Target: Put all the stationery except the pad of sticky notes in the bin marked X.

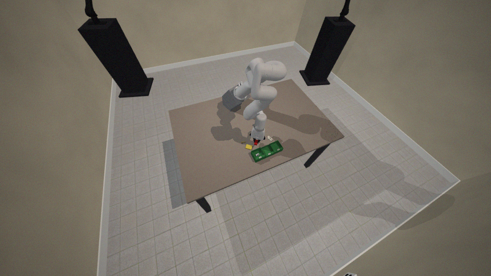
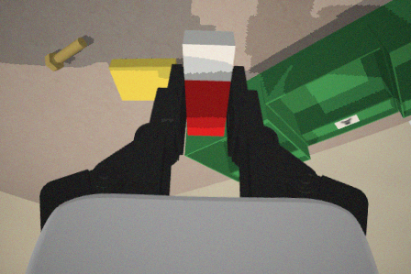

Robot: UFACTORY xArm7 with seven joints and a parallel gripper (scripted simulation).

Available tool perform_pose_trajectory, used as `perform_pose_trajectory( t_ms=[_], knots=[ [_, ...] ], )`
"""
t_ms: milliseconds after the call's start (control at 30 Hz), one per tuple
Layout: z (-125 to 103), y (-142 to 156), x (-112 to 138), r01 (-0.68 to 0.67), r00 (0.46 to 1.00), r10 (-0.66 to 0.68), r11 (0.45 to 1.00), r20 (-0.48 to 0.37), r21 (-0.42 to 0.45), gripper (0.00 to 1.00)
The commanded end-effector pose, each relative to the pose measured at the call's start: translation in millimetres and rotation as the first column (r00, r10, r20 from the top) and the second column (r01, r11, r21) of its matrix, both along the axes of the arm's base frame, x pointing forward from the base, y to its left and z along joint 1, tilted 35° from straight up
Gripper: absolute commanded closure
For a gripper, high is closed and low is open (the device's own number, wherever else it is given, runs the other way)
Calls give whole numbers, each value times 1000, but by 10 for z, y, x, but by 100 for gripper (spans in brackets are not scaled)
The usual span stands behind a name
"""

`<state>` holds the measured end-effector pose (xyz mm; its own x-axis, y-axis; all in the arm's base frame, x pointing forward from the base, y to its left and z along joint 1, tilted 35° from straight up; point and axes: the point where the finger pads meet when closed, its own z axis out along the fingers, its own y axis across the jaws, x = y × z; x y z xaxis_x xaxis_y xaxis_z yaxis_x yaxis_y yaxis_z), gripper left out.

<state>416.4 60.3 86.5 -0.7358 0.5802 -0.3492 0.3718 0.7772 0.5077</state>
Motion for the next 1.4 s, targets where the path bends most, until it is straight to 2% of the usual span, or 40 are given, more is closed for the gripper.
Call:
perform_pose_trajectory(
  t_ms=[0, 1133, 1200, 1367],
  knots=[
    [104, -30, -44, -31, 997, 33, 999, -65, 29, 100],
    [162, -53, -74, -31, 997, 33, 999, -65, 29, 100],
    [217, -82, 29, -31, 997, 33, 999, -65, 29, 100],
    [353, -154, 288, 137, 985, -121, 982, -124, 127, 100]
  ],
)
